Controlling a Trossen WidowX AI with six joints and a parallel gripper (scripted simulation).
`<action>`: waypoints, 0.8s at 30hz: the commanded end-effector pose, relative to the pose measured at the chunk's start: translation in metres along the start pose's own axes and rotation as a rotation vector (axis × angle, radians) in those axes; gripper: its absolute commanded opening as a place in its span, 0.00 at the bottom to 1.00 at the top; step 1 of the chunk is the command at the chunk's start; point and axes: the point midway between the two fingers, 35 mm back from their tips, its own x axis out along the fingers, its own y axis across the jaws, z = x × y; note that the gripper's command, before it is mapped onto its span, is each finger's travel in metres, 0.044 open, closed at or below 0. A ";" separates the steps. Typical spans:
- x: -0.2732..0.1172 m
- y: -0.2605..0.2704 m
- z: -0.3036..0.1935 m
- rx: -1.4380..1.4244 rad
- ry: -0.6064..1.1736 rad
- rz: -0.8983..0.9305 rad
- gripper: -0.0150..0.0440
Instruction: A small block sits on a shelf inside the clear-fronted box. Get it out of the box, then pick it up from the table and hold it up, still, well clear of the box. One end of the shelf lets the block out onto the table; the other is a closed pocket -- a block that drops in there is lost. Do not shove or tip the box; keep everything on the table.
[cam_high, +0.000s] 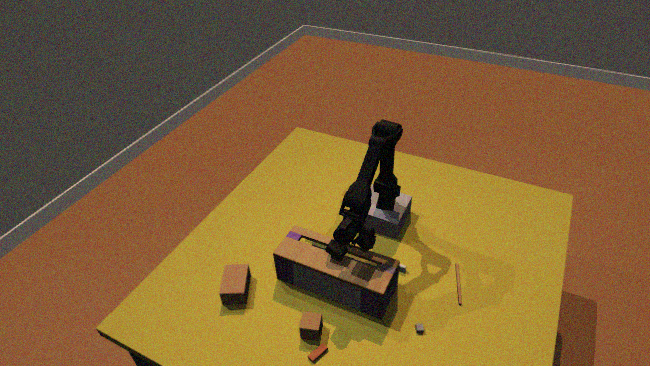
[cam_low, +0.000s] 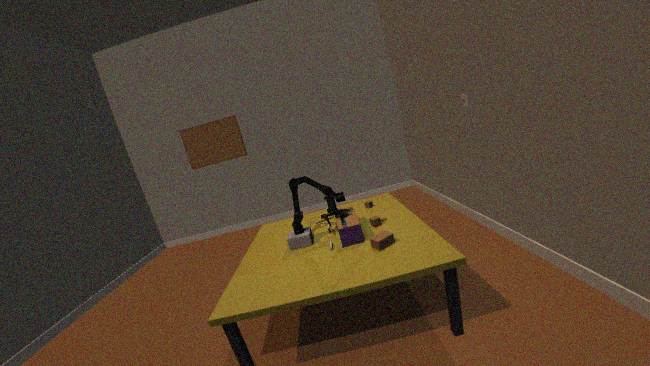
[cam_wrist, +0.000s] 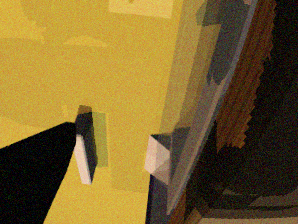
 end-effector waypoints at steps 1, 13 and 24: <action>0.002 0.000 -0.004 -0.003 -0.001 -0.001 0.93; 0.004 0.000 -0.009 -0.003 -0.001 -0.001 0.93; 0.002 0.000 -0.005 -0.003 -0.001 -0.001 0.93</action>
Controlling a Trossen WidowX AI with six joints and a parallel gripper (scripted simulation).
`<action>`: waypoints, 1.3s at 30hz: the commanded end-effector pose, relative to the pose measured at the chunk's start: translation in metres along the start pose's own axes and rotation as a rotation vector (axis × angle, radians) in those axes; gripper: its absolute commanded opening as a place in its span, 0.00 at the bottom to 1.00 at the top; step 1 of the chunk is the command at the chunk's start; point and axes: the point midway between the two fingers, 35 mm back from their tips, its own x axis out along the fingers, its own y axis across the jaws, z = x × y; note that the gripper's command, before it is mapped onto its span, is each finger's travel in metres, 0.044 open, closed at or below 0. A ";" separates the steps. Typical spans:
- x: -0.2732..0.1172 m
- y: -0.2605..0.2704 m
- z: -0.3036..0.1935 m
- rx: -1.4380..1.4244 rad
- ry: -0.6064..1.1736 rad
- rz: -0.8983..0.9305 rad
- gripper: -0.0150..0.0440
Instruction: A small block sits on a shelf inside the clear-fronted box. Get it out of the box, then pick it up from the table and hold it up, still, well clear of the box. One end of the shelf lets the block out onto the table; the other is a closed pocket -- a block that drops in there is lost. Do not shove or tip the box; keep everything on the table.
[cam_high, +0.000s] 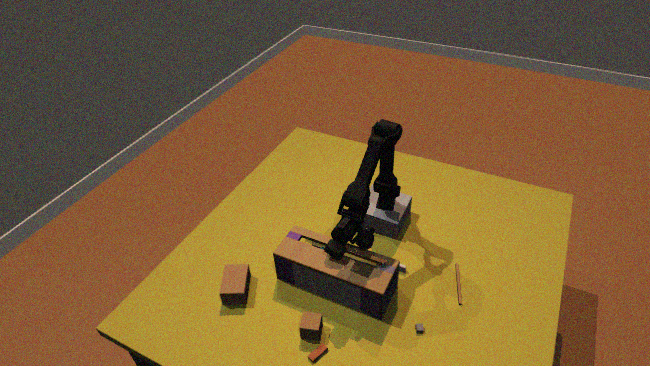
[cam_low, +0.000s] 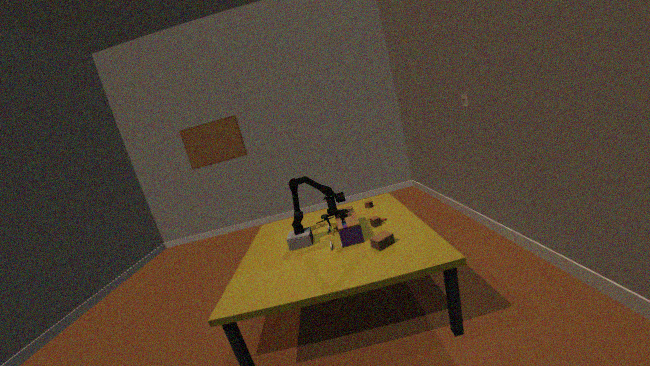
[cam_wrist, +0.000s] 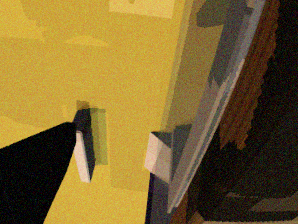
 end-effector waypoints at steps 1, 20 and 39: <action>0.001 -0.001 -0.002 0.005 -0.001 -0.002 0.93; 0.007 0.000 -0.020 0.005 0.001 -0.002 0.93; 0.018 0.000 -0.053 0.005 0.005 -0.002 0.93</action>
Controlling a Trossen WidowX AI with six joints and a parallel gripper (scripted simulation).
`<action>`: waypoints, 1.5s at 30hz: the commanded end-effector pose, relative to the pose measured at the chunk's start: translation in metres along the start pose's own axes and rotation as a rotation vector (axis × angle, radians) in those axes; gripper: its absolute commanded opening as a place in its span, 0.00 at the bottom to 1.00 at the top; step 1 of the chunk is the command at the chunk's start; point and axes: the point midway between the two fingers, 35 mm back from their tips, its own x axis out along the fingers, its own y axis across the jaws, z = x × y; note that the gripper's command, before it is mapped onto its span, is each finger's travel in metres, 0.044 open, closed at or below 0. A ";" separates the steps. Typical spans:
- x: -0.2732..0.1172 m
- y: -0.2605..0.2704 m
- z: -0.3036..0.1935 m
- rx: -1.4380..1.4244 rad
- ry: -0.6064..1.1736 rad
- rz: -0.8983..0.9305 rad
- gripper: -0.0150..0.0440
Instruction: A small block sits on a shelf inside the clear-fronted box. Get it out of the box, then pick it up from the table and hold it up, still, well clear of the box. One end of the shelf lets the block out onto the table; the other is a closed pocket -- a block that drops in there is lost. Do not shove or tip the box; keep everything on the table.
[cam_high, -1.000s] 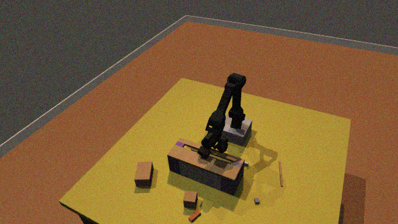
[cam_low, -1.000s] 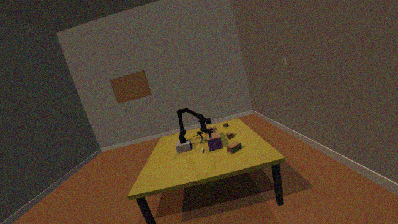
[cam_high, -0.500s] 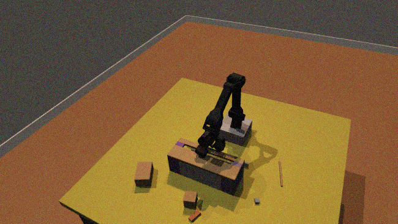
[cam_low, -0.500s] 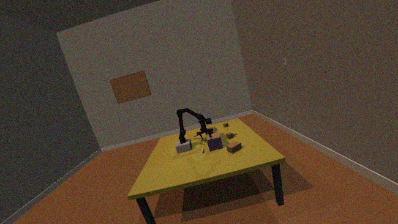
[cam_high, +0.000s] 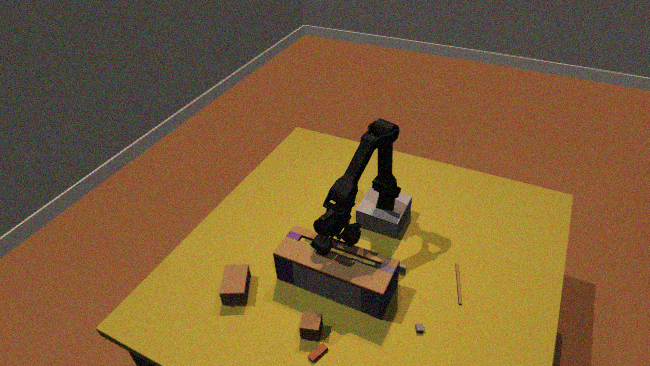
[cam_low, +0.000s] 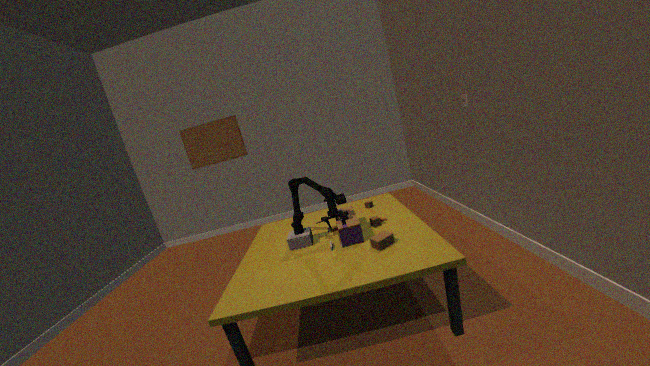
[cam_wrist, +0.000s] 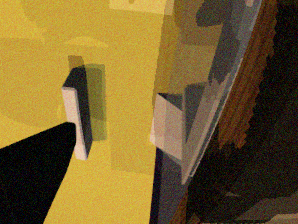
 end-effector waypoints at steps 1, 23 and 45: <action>0.003 -0.001 -0.009 -0.003 0.001 -0.003 0.93; -0.008 -0.002 -0.053 -0.002 0.005 0.000 0.93; -0.042 0.010 -0.084 0.949 -0.126 -0.045 0.74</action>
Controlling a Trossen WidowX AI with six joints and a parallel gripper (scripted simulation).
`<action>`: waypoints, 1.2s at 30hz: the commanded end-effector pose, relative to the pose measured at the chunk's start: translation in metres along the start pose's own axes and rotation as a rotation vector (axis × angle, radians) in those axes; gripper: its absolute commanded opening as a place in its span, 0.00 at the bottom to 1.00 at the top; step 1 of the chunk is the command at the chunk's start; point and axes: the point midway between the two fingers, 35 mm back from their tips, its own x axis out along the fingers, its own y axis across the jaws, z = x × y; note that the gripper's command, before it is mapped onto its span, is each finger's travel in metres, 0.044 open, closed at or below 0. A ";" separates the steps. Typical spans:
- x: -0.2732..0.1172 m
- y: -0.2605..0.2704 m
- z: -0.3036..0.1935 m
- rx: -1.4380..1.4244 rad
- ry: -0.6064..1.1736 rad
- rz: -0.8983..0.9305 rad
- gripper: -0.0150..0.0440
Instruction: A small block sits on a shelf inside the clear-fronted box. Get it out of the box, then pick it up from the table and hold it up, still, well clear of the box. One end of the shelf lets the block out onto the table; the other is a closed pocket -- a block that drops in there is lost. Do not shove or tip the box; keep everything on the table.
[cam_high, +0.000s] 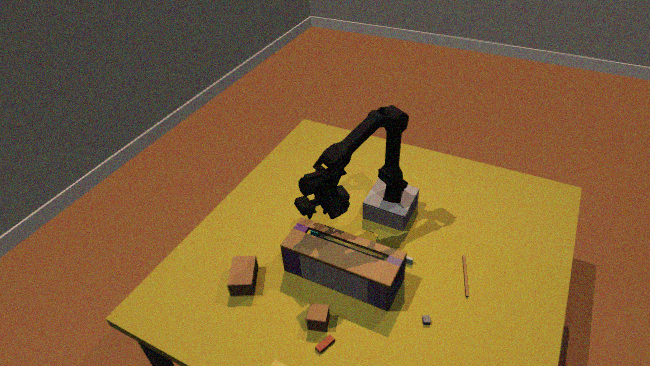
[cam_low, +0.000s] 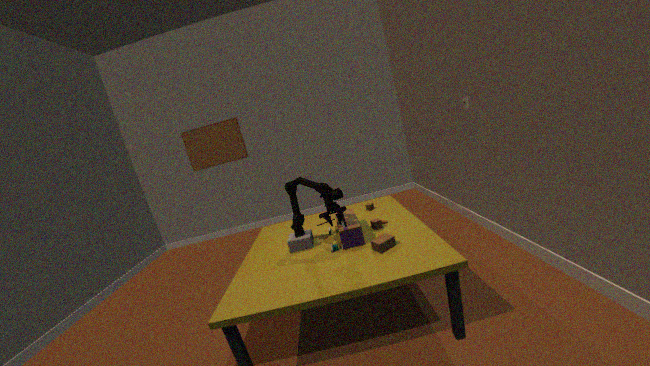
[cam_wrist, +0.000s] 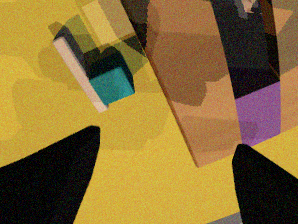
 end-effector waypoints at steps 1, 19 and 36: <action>0.003 0.003 -0.008 0.539 -0.062 0.018 0.74; 0.006 0.008 -0.029 1.926 -0.174 0.188 0.74; 0.006 0.010 -0.042 2.825 -0.171 0.418 0.74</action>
